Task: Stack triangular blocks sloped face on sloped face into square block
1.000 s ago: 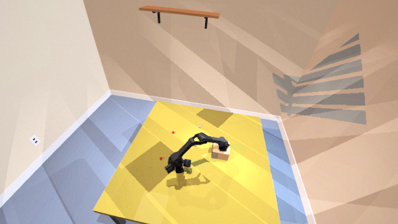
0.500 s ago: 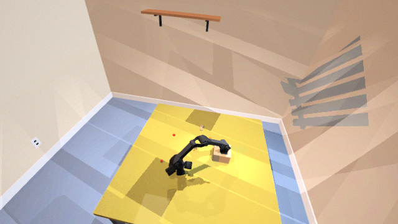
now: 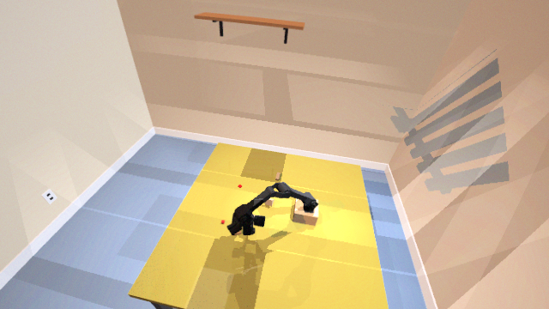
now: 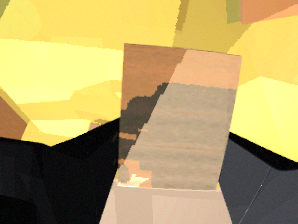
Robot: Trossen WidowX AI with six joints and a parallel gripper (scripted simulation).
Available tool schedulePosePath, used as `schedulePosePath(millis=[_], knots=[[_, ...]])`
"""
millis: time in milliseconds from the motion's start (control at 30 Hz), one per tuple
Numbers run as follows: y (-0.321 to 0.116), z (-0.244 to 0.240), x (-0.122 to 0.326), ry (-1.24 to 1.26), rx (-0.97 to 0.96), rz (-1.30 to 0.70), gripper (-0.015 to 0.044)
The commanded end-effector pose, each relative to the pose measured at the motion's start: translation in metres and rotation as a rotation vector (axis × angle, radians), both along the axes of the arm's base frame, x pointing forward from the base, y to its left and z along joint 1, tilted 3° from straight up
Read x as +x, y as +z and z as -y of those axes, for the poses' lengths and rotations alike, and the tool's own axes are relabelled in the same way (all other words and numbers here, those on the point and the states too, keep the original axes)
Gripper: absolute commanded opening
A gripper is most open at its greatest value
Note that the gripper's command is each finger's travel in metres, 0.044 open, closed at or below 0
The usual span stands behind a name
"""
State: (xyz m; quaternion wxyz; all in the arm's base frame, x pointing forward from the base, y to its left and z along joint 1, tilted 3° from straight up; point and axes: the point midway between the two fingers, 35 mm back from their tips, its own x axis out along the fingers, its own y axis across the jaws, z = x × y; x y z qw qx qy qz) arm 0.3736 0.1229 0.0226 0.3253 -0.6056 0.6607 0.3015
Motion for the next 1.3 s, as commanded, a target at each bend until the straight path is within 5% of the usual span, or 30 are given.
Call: schedulePosePath(millis=[0, 233, 1267], knots=[[0.018, -0.001, 0.000, -0.004, 0.007, 0.010, 0.0000], [0.016, 0.000, 0.000, -0.008, 0.021, 0.008, 0.0000], [0.022, 0.021, -0.002, -0.178, 0.767, 0.164, 0.0000]])
